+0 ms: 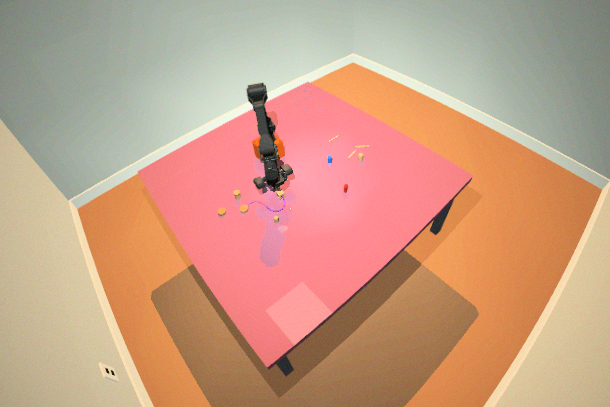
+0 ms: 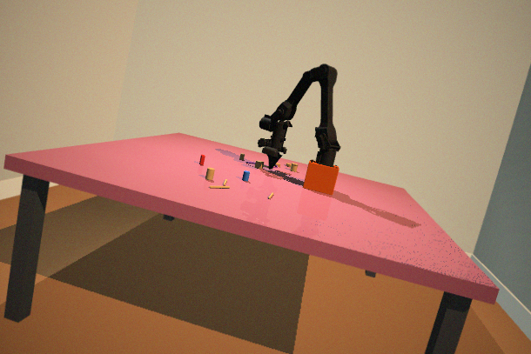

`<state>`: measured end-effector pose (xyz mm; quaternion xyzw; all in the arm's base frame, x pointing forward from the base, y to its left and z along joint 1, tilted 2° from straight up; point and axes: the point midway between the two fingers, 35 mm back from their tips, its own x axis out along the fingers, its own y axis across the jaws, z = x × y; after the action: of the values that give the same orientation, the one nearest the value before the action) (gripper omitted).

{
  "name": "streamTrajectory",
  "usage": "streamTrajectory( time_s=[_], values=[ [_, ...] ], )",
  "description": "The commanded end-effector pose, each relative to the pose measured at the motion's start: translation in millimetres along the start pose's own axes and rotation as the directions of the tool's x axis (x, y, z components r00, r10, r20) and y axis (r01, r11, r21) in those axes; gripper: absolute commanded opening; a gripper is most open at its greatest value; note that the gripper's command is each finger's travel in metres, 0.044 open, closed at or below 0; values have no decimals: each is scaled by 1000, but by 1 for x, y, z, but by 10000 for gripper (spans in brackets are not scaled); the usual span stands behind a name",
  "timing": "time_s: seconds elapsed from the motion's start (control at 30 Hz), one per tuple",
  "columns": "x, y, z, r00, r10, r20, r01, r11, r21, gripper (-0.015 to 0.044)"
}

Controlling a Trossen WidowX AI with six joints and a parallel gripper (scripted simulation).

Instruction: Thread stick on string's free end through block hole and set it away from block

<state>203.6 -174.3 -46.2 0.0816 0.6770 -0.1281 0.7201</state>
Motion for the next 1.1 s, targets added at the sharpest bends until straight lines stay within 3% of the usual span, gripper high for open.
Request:
streamTrajectory(
  time_s=[0.0,1.07],
  values=[
    [0,0,-6,1000,0,-3,0,1000,0,0],
    [-1,0,-41,1000,-3,-7,3,1000,0,0]
  ],
)
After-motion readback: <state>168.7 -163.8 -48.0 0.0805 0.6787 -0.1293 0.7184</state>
